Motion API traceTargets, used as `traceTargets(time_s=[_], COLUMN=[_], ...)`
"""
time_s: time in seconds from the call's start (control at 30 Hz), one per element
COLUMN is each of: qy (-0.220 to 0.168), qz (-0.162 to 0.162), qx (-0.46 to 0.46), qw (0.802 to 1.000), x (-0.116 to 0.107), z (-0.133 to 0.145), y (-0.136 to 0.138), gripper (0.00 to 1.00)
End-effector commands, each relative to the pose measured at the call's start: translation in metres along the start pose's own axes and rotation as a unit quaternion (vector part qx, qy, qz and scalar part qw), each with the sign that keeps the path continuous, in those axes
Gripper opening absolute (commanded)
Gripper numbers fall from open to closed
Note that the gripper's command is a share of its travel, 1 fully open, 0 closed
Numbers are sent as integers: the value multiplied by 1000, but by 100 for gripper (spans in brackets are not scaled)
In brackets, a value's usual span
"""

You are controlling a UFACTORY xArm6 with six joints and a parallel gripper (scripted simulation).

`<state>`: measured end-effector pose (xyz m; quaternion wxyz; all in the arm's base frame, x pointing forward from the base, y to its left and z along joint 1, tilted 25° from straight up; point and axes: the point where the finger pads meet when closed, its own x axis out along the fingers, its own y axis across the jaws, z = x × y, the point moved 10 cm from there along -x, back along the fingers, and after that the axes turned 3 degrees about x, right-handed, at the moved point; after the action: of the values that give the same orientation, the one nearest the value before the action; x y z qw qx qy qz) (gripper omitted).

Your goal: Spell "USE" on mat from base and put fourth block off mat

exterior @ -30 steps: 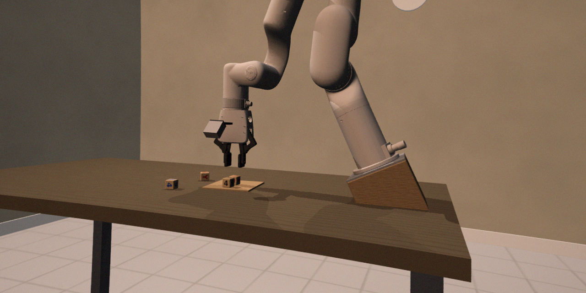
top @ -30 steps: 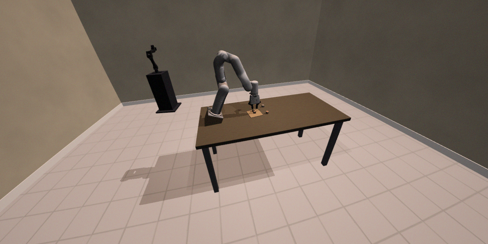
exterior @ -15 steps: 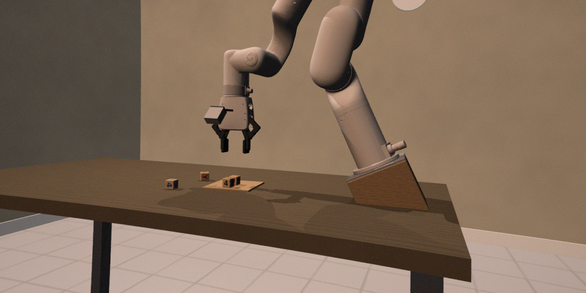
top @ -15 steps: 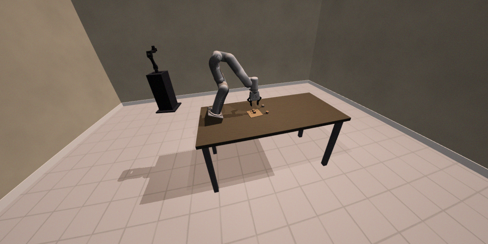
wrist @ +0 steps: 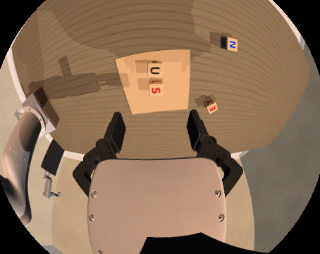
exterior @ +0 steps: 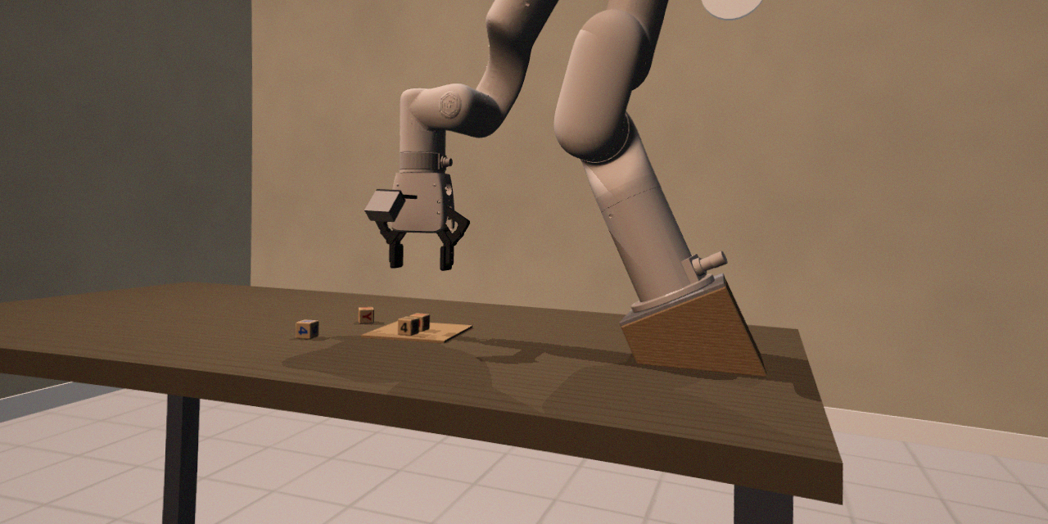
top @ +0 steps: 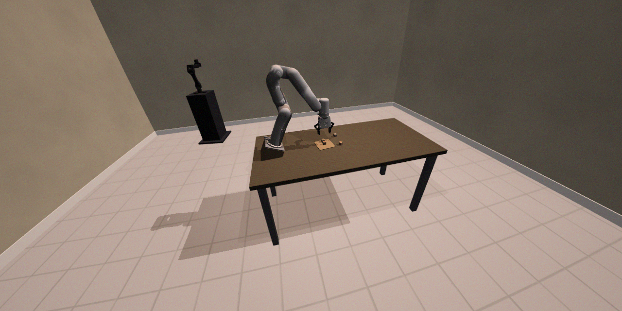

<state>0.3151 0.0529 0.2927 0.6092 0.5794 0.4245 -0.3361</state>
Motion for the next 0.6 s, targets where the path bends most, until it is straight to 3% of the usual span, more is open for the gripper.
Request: traceTargets(time_s=[0.0, 0.1, 0.57], qy=[0, 0, 0], qz=[2, 2, 1], qx=[0, -11, -198], qw=[1000, 1000, 980], x=[-1, -2, 0], z=[0, 1, 20], y=[1, 6, 84], gripper=[100, 100, 100])
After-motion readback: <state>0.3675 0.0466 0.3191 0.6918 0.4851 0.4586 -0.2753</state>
